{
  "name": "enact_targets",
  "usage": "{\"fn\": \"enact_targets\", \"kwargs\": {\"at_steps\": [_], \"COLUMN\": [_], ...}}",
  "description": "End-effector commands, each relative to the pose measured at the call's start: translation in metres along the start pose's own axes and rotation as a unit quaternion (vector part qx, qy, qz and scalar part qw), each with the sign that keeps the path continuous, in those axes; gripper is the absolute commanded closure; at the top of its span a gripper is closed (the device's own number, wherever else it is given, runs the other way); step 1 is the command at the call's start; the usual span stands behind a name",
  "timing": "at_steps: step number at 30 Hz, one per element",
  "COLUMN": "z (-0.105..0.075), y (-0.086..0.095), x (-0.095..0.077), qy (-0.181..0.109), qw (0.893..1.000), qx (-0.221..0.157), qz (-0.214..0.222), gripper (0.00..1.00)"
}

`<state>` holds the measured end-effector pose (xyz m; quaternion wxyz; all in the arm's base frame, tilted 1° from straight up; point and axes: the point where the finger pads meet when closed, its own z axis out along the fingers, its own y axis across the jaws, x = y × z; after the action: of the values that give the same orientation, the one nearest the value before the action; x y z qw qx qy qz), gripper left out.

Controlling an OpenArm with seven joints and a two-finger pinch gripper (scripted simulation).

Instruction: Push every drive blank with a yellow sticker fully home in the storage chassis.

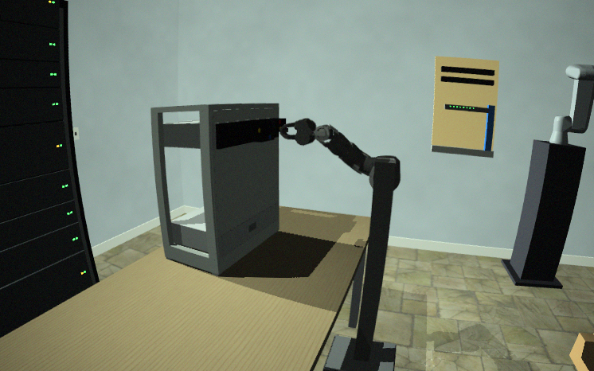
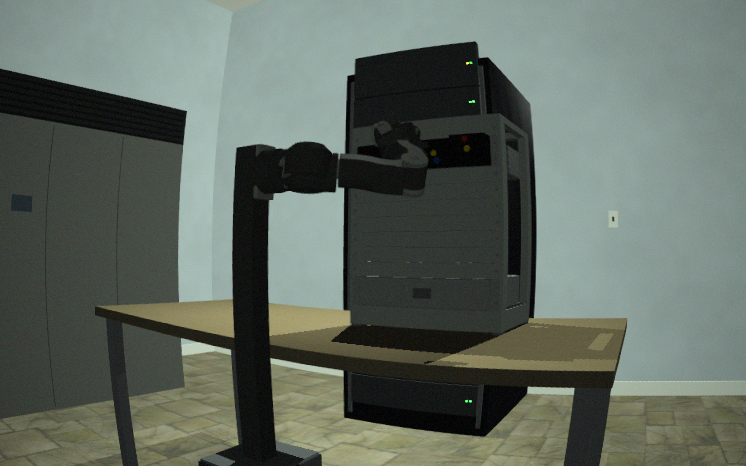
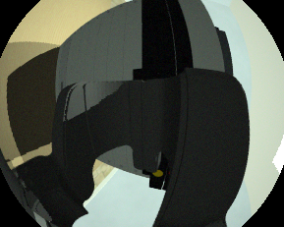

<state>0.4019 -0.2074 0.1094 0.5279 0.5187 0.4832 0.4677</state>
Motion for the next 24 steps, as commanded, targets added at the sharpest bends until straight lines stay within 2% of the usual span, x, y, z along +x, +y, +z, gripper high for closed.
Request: {"fn": "enact_targets", "kwargs": {"at_steps": [1,8,11,14,19,21,24], "z": [-0.002,-0.003,-0.003,-0.004,-0.006,-0.006,-0.007], "y": [-0.001,-0.001,-0.002,-0.005,-0.011,-0.011,-0.016], "x": [-0.001,-0.002,-0.007,-0.022,-0.059,-0.059,-0.081], "qy": [-0.003,-0.003,-0.003,-0.004,-0.003,-0.003,-0.003], "qw": [1.000,1.000,1.000,1.000,1.000,1.000,1.000], "qx": [0.004,0.005,0.005,0.005,0.005,0.005,0.005], "qz": [0.008,0.008,0.008,0.008,0.008,0.008,0.008], "gripper": [1.00,1.00,1.00,1.00,1.00,1.00,1.00]}}
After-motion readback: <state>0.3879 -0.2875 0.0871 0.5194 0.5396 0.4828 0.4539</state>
